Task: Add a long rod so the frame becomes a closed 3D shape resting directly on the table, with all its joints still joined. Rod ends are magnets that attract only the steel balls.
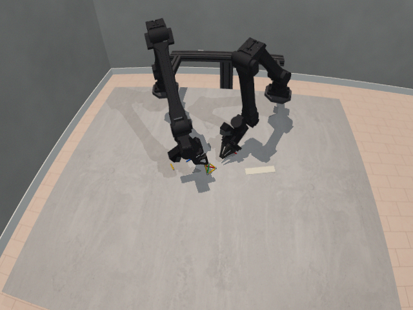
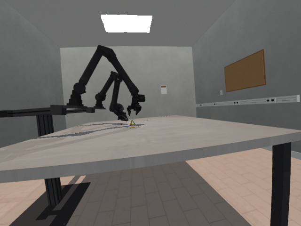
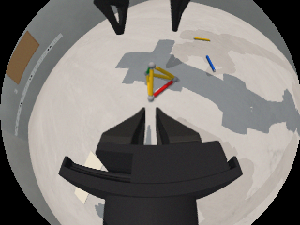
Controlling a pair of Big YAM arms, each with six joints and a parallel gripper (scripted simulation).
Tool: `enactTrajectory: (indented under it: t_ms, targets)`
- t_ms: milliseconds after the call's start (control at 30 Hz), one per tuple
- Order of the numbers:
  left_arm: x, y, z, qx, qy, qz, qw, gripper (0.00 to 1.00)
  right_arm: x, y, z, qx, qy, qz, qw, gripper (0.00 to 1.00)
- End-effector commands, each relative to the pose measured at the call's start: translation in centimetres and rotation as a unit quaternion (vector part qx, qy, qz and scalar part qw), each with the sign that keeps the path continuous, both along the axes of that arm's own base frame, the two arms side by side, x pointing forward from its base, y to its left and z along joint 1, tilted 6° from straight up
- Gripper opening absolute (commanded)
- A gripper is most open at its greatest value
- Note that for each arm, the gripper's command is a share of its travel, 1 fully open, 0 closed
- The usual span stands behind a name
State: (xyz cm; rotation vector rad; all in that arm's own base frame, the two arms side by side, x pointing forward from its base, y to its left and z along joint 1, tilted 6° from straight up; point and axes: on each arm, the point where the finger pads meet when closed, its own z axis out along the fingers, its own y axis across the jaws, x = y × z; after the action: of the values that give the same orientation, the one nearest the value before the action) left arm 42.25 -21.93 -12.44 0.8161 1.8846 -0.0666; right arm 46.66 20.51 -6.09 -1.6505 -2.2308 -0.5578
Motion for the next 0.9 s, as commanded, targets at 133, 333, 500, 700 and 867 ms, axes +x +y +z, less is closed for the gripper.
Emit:
enactTrajectory:
  t_ms: [133,333,500,700,867]
  targets:
    - [1.2,2.4,3.4,-0.031,0.006,0.046,0.998,0.13,-0.5,1.1,0.6,-0.016,-0.067,0.099,0.993,1.0]
    - [1.7,5.6,6.2,-0.045,0.024,0.089,0.995,0.13,-0.7,1.6,0.6,-0.063,-0.144,0.197,0.968,1.0]
    - [2.0,7.9,8.3,-0.056,0.037,0.12,0.99,0.13,-0.9,2.0,0.6,-0.103,-0.208,0.28,0.931,1.0]
    - [2.4,10.1,10.3,-0.067,0.05,0.151,0.985,0.13,-1.2,2.3,0.3,-0.143,-0.267,0.362,0.882,1.0]
    - [2.9,12.1,12.2,-0.077,0.061,0.18,0.979,0.13,-1.2,2.8,0.6,-0.177,-0.325,0.431,0.823,1.0]
